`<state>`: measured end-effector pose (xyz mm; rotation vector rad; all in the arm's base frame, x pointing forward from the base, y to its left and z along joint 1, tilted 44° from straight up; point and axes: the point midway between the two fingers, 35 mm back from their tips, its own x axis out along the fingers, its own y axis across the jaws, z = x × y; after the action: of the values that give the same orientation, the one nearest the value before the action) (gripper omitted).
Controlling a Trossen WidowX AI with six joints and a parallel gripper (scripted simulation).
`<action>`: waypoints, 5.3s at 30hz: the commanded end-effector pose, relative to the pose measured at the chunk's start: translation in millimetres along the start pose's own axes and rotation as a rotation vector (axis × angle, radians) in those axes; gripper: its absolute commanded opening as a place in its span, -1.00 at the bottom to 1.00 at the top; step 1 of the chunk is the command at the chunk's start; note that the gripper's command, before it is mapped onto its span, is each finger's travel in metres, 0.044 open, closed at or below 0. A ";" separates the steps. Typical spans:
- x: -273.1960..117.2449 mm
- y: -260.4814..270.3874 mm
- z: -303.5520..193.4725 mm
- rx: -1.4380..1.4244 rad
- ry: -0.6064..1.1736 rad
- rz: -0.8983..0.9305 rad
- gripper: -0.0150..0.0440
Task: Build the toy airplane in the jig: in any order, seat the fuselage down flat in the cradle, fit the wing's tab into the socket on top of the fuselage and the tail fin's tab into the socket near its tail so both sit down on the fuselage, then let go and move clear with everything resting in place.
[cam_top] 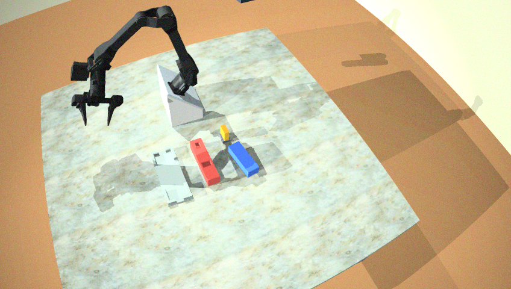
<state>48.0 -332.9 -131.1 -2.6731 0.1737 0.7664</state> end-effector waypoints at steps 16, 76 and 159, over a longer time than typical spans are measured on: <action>89.3 -140.9 -109.5 -1.298 -0.055 -0.562 1.00; 142.4 -387.5 -67.2 -2.565 0.623 -1.316 1.00; 88.8 -341.1 -141.7 -2.566 0.619 -1.317 -0.49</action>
<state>264.4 -64.1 30.1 0.7430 1.3738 0.4420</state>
